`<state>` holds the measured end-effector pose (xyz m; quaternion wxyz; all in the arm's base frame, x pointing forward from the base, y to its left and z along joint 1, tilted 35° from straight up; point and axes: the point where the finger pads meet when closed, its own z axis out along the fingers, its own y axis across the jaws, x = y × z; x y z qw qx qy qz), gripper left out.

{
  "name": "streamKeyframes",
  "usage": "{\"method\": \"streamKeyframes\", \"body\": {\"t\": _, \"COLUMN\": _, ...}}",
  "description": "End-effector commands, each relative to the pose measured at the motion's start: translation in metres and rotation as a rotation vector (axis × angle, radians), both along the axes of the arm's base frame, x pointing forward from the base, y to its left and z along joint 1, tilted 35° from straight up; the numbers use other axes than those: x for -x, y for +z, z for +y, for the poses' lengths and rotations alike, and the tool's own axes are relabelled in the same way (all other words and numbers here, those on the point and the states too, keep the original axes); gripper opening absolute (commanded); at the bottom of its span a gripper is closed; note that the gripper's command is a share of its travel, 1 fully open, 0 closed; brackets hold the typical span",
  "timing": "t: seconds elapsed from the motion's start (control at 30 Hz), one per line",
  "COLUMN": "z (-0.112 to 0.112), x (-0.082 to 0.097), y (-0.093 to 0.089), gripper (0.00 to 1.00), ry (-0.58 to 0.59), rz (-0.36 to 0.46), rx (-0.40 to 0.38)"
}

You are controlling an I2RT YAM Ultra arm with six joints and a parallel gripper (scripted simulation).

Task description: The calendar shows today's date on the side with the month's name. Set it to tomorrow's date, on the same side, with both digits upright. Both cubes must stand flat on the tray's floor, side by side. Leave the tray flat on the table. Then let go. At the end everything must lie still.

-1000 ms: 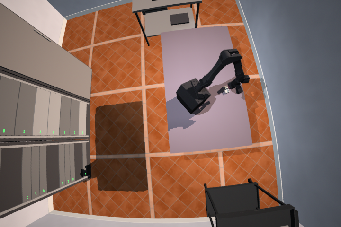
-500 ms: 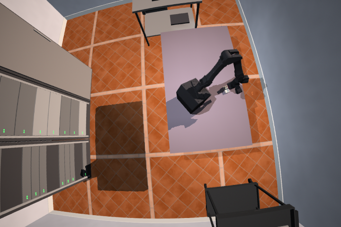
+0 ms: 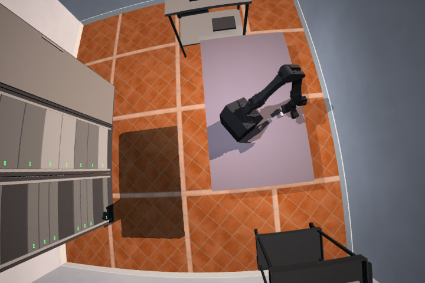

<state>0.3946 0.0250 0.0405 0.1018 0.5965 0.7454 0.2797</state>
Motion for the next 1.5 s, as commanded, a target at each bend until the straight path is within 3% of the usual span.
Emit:
{"method": "streamKeyframes", "body": {"t": 0.0, "z": -0.0028, "x": -0.0091, "y": -0.0044, "gripper": 0.27, "ry": -0.021, "rz": -0.017, "rx": 0.012}}
{"method": "streamKeyframes", "body": {"t": 0.3, "z": -0.004, "x": -0.0188, "y": -0.0056, "gripper": 0.27, "ry": -0.029, "rz": -0.033, "rx": 0.013}}
{"method": "streamKeyframes", "body": {"t": 1.47, "z": -0.0036, "x": -0.0165, "y": -0.0071, "gripper": 0.27, "ry": -0.027, "rz": -0.022, "rx": 0.013}}
